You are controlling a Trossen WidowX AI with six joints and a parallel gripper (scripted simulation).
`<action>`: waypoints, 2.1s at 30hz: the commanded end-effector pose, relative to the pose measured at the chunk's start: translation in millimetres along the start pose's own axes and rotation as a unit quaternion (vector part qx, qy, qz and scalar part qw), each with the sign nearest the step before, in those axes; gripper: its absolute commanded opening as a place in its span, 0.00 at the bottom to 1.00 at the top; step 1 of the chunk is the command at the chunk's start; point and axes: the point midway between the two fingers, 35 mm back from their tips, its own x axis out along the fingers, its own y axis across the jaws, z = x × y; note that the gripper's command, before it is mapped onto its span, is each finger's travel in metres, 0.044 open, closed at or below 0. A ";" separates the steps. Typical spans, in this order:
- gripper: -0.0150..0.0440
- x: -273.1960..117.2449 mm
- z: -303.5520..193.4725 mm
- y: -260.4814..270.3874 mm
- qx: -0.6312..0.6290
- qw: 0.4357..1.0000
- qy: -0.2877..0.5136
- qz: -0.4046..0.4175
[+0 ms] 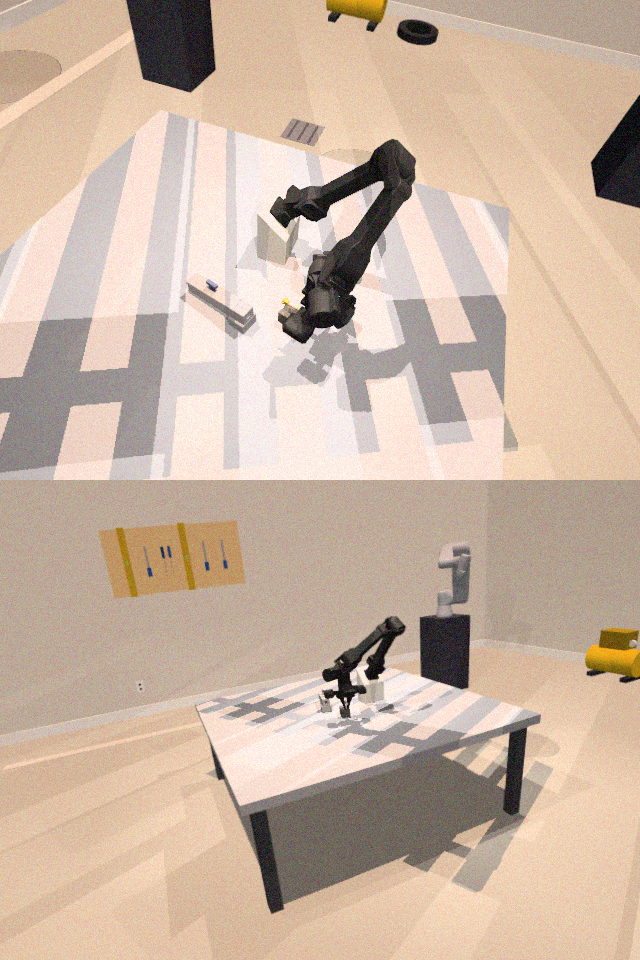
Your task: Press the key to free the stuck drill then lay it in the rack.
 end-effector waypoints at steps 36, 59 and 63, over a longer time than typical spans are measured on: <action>0.39 37.7 -2.1 0.3 0.004 1.000 0.000 0.000; 1.00 -5.8 -7.3 2.3 0.005 1.000 0.004 -0.001; 1.00 -22.9 -6.4 1.6 0.005 1.000 0.005 -0.001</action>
